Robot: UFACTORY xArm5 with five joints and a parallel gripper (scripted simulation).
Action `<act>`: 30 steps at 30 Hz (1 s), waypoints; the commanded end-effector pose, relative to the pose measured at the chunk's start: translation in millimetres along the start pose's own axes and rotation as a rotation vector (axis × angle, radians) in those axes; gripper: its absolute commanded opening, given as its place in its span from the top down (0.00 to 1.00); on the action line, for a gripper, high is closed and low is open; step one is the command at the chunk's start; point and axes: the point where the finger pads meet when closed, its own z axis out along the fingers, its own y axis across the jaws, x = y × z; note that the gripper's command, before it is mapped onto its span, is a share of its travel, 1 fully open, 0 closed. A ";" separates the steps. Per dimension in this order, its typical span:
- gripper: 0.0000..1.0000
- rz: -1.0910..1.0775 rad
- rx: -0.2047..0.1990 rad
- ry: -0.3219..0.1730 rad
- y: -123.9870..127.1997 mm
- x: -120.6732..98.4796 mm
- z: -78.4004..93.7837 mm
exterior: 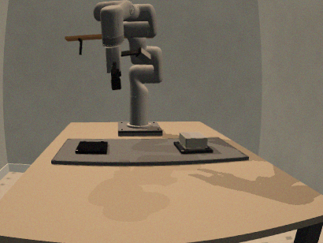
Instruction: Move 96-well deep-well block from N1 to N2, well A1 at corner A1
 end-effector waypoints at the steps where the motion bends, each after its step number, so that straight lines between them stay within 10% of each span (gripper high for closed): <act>1: 0.00 0.000 -0.004 -0.001 -0.2 0.0 -1.7; 17: 0.00 0.000 -0.004 -0.001 -0.2 0.0 -1.7; 30: 0.00 0.411 -0.137 -0.029 -12.6 43.2 -2.0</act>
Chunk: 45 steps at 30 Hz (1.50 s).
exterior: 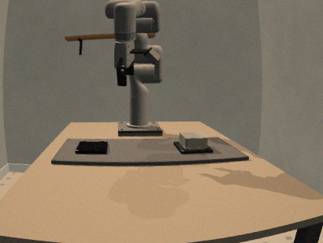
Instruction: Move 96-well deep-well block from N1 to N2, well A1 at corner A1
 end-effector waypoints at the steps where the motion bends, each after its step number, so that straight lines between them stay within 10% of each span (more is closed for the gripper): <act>1: 0.00 0.141 -0.063 0.005 -8.7 11.5 -0.6; 21: 0.00 0.647 -0.211 0.083 -46.6 49.6 14.8; 45: 0.00 1.238 -0.315 0.327 -79.5 103.5 64.4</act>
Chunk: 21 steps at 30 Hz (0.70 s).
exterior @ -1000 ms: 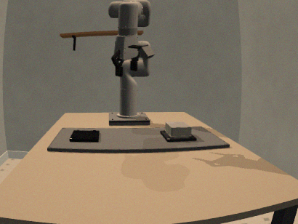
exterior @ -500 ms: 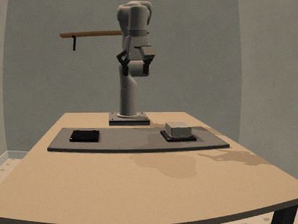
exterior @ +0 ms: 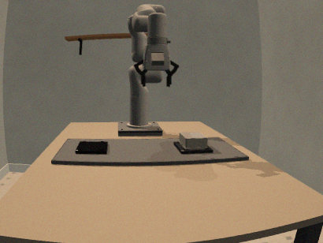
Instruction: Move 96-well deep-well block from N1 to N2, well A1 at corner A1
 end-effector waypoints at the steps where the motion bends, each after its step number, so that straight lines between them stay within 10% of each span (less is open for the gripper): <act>1: 0.00 0.039 0.003 0.027 -14.8 4.1 12.1; 21: 0.00 0.039 0.009 0.025 -80.8 17.4 71.7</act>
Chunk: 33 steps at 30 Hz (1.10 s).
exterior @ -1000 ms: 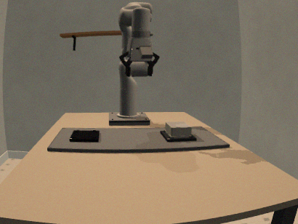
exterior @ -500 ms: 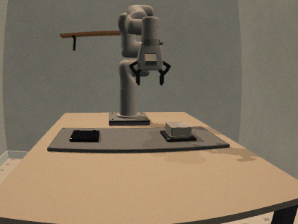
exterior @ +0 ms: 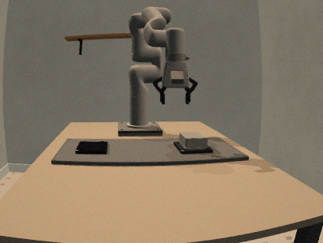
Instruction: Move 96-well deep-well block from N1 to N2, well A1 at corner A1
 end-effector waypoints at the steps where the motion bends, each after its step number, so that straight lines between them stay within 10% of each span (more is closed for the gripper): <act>1: 0.00 0.000 0.002 0.004 -13.5 3.7 10.6; 18: 0.00 0.000 0.006 0.001 -68.2 11.5 60.4; 33: 0.00 0.000 0.006 0.001 -68.2 11.6 62.1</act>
